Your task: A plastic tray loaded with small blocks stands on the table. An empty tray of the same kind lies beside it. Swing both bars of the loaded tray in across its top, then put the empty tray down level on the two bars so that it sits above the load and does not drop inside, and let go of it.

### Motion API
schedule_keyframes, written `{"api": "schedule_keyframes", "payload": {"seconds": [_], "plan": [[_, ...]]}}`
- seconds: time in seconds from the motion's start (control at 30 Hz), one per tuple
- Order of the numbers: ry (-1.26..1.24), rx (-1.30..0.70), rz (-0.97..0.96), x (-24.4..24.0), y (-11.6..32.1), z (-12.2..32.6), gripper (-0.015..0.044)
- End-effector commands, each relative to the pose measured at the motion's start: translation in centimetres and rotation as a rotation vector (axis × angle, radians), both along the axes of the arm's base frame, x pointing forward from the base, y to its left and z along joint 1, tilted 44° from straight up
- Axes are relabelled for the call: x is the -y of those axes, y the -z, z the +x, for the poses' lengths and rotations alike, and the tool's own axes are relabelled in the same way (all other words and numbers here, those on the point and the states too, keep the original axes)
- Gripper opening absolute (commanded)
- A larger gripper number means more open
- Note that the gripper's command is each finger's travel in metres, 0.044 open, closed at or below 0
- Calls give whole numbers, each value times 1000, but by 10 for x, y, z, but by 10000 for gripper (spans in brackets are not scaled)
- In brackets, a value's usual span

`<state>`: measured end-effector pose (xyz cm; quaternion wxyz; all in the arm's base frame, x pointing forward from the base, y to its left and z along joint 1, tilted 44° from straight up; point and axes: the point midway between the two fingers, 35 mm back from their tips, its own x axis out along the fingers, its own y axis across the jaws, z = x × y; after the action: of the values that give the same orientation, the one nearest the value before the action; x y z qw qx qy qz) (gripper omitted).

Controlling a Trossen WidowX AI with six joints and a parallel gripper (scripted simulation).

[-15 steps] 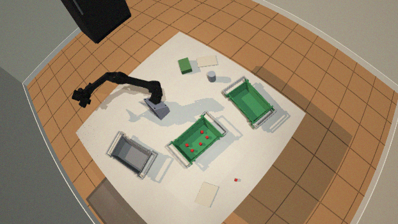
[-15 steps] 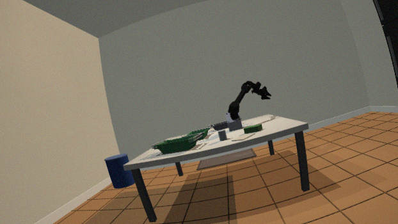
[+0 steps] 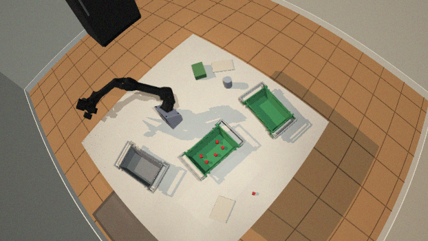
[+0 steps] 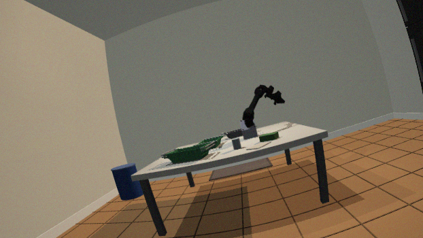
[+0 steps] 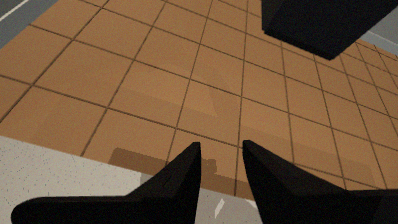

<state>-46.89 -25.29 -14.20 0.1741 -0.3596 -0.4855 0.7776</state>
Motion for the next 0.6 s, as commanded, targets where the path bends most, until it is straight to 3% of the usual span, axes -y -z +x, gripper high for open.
{"api": "schedule_keyframes", "payload": {"seconds": [0.0, 0.27, 0.57], "plan": [[-166, 147, -8, 57, 13, 44, 85], [-475, 442, 5, 142, 27, 147, 85], [-784, 742, 55, 198, 36, 284, 85]]}}
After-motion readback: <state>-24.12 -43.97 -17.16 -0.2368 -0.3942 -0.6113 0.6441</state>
